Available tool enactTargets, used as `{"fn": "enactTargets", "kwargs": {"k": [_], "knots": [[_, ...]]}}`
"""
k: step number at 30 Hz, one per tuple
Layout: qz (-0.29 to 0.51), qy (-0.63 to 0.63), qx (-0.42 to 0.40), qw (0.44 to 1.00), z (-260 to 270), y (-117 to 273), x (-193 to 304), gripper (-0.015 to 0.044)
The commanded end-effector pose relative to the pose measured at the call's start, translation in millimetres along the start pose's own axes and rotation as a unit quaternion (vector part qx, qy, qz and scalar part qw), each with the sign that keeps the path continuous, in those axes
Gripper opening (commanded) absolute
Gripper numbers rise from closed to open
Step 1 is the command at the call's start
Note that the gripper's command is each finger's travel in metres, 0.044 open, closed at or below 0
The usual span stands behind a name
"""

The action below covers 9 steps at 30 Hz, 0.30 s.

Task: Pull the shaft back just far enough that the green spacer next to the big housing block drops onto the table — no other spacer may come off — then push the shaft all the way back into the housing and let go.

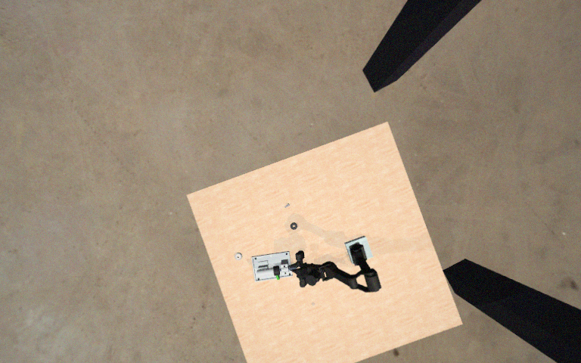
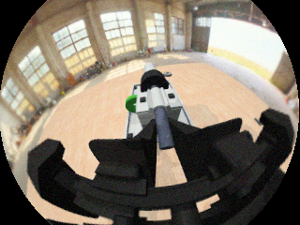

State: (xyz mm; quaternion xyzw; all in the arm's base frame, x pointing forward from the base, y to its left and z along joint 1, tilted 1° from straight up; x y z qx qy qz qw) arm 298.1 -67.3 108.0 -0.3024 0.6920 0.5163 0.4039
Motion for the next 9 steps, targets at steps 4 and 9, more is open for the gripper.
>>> {"fn": "enactTargets", "kwargs": {"k": [4, 9], "knots": [[0.0, 0.0, 0.0, 1.0, 0.0, 0.0, 0.0, 0.021], [0.0, 0.0, 0.0, 1.0, 0.0, 1.3, -0.3, 0.0341]]}}
Point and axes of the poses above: the point midway between the two fingers, 35 mm back from their tips, its own y axis back along the fingers, its own z axis across the jaws, x = y × z, the point moved 9 cm from there along y, back along the fingers, and after that the axes turned 11 degrees about y, right-handed, at the moved point
